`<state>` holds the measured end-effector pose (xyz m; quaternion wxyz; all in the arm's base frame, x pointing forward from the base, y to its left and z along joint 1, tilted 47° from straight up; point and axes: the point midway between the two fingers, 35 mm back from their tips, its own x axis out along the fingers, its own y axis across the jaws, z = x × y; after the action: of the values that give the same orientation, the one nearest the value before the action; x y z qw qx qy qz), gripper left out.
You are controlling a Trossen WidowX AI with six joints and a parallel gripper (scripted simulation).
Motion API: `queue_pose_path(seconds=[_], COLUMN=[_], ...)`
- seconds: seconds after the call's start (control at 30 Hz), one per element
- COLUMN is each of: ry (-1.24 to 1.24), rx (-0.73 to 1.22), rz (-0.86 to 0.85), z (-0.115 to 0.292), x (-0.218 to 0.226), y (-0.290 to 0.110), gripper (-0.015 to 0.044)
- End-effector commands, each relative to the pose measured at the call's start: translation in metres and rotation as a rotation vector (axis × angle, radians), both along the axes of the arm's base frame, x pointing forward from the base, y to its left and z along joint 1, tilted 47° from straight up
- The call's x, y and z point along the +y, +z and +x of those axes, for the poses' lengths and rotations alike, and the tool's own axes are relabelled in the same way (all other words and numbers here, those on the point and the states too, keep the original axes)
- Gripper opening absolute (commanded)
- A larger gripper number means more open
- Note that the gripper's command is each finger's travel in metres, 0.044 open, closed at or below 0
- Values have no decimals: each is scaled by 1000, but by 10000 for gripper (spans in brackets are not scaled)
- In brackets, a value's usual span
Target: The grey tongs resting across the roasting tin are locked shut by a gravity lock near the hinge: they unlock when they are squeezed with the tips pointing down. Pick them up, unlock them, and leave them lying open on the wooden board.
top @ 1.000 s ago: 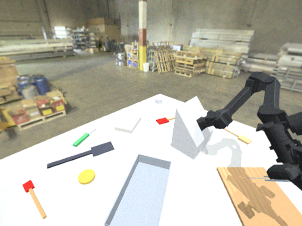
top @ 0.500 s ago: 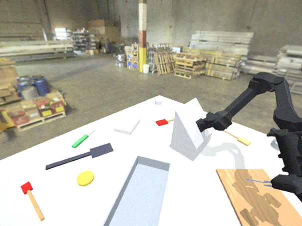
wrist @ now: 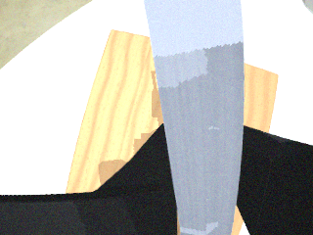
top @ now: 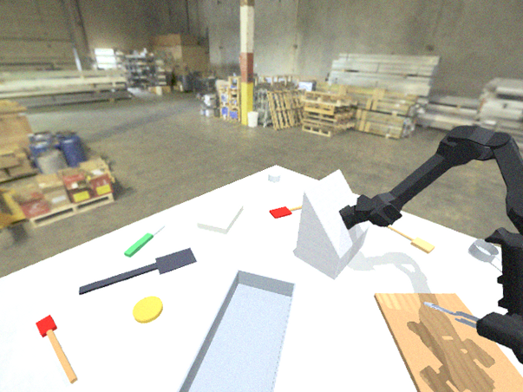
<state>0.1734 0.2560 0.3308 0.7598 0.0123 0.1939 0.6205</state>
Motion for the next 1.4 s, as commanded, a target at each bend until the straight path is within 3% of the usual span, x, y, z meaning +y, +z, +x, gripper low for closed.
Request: queue_pose_path(seconds=[0.0, 0.87, 1.37], ry=[10, 192, 200], rx=[-5, 28, 29], rz=[-46, -427, -440], z=[0, -25, -25], x=[2, 9, 13], y=[1, -14, -18], gripper=[-150, -150, -150])
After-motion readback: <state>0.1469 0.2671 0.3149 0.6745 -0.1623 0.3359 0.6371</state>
